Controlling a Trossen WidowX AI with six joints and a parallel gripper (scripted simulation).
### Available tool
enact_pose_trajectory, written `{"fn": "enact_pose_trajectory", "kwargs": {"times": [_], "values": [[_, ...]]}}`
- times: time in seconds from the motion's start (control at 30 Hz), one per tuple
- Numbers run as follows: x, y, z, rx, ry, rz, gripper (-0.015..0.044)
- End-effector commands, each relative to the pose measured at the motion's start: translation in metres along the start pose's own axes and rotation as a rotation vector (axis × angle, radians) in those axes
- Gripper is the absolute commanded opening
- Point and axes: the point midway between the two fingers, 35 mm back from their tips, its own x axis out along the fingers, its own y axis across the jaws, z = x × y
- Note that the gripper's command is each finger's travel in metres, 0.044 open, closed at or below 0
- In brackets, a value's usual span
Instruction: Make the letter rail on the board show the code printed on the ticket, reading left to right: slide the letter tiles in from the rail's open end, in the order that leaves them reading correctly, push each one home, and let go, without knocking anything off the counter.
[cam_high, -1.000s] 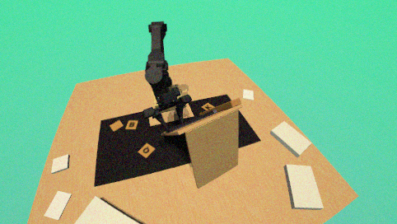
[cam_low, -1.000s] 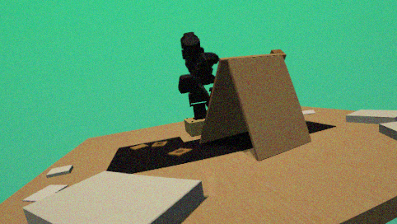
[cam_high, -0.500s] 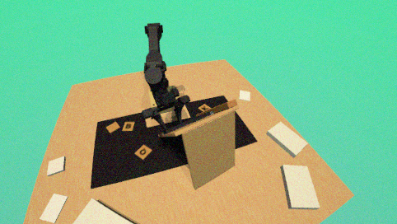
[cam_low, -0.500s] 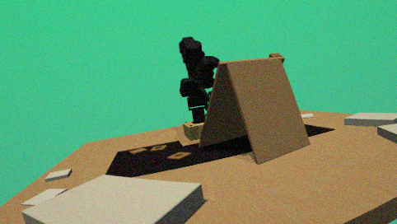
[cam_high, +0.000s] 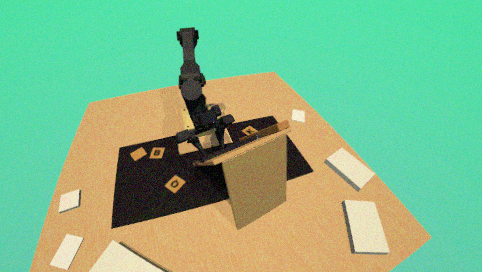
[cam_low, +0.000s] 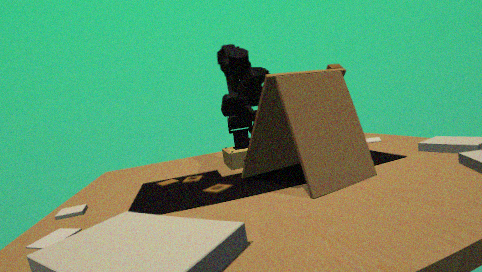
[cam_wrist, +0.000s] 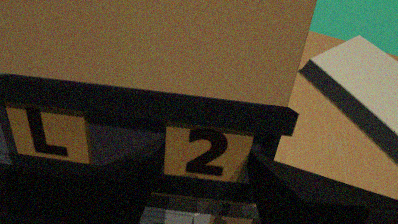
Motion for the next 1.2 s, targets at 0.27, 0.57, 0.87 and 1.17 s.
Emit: {"fn": "enact_pose_trajectory", "kwargs": {"times": [0.27,0.57,0.87,1.17], "values": [[0.0,0.007,0.0,0.003,-0.001,-0.002,0.0],[0.0,0.012,0.0,0.004,-0.001,-0.001,0.0],[0.0,0.017,0.0,0.004,-0.001,-0.001,0.0],[0.0,0.022,0.0,0.005,-0.001,-0.001,0.0]]}}
